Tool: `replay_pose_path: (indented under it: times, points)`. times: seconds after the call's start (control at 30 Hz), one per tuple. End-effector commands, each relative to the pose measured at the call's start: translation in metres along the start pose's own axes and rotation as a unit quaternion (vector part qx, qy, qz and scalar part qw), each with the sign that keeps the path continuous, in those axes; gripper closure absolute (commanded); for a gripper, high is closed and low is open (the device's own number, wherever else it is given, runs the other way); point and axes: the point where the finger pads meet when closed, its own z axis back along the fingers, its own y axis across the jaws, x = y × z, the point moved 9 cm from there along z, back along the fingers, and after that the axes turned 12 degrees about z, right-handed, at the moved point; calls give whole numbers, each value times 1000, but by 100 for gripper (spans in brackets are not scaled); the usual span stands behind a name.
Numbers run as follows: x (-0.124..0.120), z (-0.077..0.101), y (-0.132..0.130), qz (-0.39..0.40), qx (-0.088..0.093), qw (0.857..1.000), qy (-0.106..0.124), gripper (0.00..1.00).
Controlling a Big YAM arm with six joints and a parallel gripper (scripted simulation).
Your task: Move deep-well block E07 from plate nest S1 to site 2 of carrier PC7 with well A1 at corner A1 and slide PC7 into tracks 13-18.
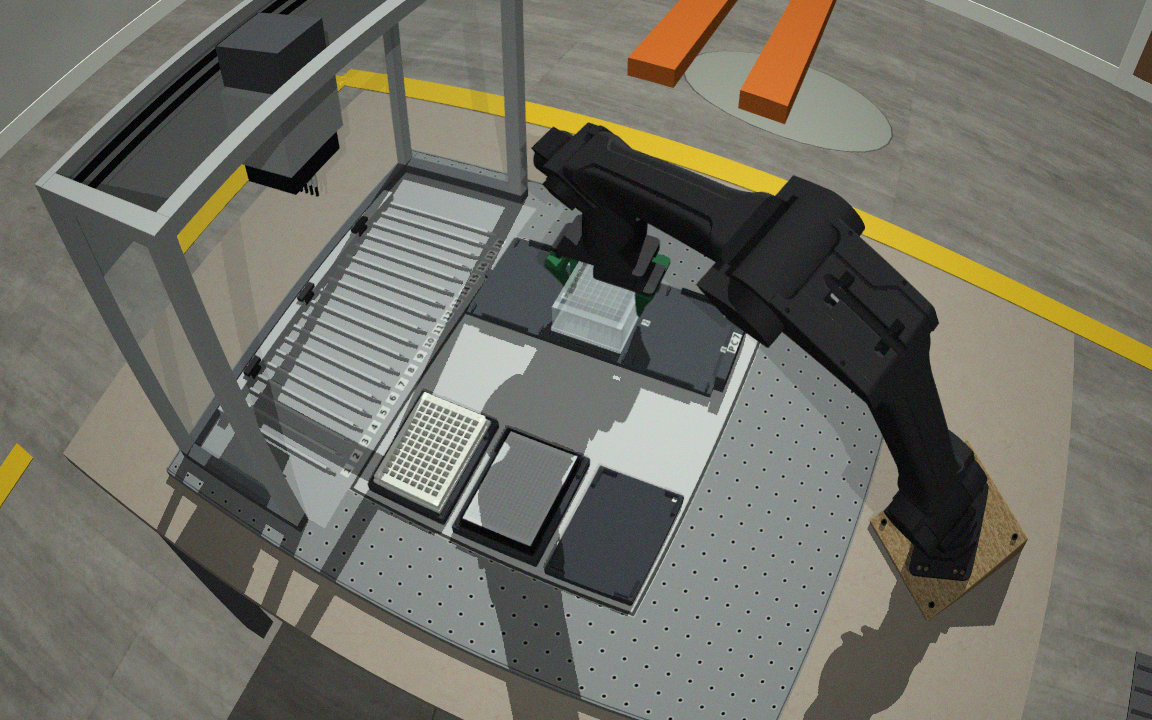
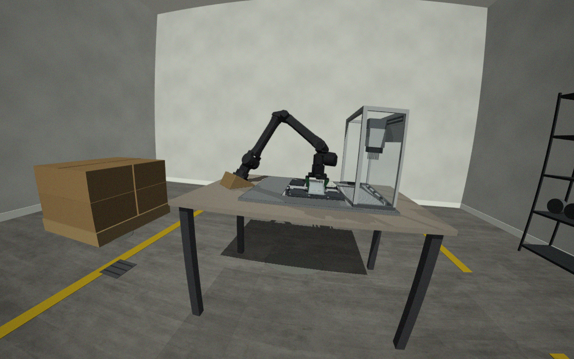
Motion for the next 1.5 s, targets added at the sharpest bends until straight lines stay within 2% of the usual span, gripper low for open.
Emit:
replay_pose_path:
  times: [0.0,0.47,0.5,0.57,0.97,1.47]
  points:
    - [-5,2,9,6,7,1000,-7,100]
    - [-3,-7,5,2,0,1000,-1,100]
    - [0,0,14,8,9,1000,-8,100]
    - [-1,1,16,9,12,1000,-10,100]
    - [-3,-9,7,3,2,1000,-3,100]
    - [-3,-11,6,3,2,1000,-3,100]
